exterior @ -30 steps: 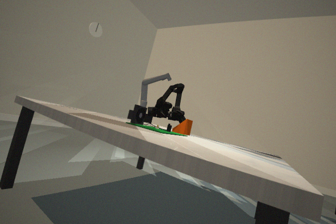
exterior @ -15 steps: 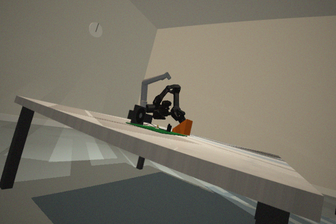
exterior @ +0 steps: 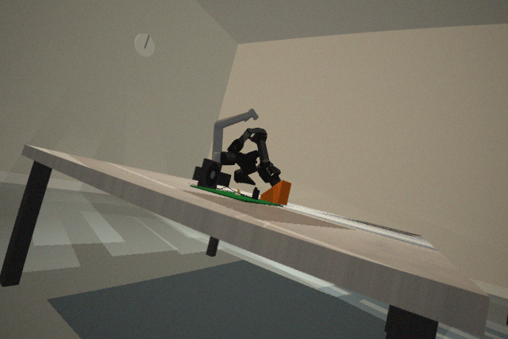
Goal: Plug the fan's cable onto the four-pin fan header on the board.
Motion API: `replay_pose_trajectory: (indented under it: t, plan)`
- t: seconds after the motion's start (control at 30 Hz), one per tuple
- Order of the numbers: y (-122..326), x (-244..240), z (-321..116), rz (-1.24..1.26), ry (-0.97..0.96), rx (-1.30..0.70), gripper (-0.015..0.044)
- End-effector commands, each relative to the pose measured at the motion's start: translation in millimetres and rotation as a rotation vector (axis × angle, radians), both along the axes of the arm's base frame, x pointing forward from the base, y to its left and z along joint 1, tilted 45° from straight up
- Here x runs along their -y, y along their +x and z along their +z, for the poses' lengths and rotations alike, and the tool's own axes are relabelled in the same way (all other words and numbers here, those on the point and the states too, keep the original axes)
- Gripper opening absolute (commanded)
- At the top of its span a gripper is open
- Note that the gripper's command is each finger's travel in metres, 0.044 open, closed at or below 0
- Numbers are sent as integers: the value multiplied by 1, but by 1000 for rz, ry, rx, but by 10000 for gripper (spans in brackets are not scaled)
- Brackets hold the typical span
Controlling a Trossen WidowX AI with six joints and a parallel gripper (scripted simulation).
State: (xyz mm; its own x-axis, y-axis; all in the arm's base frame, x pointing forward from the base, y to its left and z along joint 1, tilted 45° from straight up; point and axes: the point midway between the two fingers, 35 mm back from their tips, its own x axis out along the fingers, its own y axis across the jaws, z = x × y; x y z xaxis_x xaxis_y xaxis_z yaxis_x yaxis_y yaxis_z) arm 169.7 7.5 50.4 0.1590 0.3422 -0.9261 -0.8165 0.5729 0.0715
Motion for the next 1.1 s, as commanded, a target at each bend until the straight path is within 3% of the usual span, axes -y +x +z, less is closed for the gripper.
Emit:
replay_pose_trajectory:
  t: [0.0, 0.57, 1.07]
  plan:
    - [-1, 0, 0, -23, -43, -75, 440]
    - [-5, -3, 1, -109, -300, -307, 440]
    - [2, -6, 11, -185, -594, -361, 440]
